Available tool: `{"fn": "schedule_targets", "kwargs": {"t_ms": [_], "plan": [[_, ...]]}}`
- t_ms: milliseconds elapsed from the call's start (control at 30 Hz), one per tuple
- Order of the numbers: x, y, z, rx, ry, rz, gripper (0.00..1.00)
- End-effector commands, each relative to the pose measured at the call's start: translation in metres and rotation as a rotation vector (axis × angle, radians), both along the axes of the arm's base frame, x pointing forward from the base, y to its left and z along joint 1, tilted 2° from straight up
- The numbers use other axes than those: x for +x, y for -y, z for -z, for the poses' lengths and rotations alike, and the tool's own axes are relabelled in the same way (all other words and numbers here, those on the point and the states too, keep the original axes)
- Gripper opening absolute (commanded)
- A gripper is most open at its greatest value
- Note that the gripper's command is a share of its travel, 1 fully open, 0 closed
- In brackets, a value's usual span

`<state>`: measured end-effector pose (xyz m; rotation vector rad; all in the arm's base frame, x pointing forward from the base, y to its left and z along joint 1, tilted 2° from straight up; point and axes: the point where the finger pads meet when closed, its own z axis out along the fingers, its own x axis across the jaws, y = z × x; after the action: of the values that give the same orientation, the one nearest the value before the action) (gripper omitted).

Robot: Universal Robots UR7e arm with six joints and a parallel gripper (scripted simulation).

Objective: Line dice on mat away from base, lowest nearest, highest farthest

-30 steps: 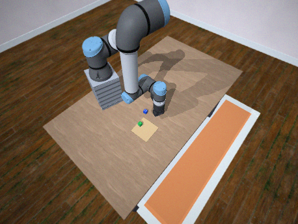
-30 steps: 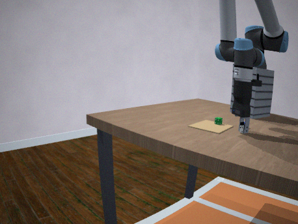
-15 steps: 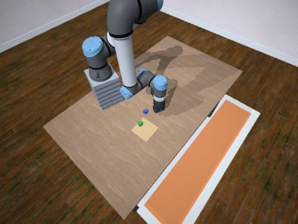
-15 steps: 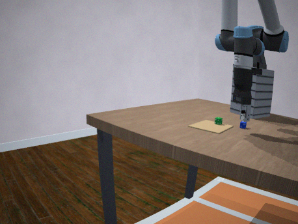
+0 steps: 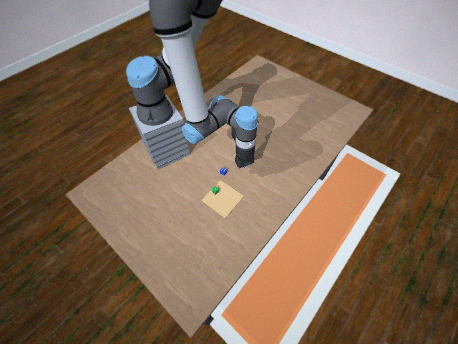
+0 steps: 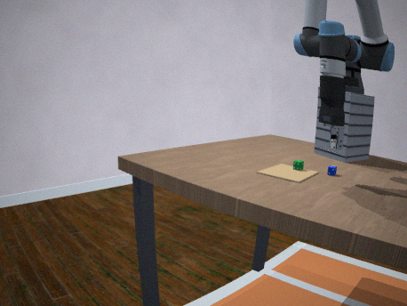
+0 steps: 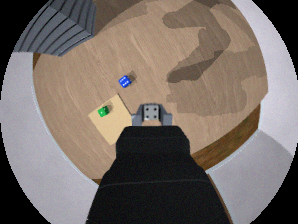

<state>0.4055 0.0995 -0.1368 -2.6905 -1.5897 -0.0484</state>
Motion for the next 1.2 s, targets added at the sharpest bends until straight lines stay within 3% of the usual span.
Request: {"fn": "schedule_targets", "kwargs": {"t_ms": [0, 367, 633, 1000, 1167], "plan": [[-0.003, 0.0, -0.006, 0.0, -0.006, 0.001, 0.49], [-0.002, 0.001, -0.006, 0.0, -0.006, 0.0, 0.49], [0.001, 0.02, -0.006, -0.001, -0.004, -0.049, 0.49], [0.006, 0.113, -0.007, -0.007, 0.006, -0.293, 0.49], [0.004, 0.137, -0.007, -0.008, 0.008, -0.356, 0.49]]}}
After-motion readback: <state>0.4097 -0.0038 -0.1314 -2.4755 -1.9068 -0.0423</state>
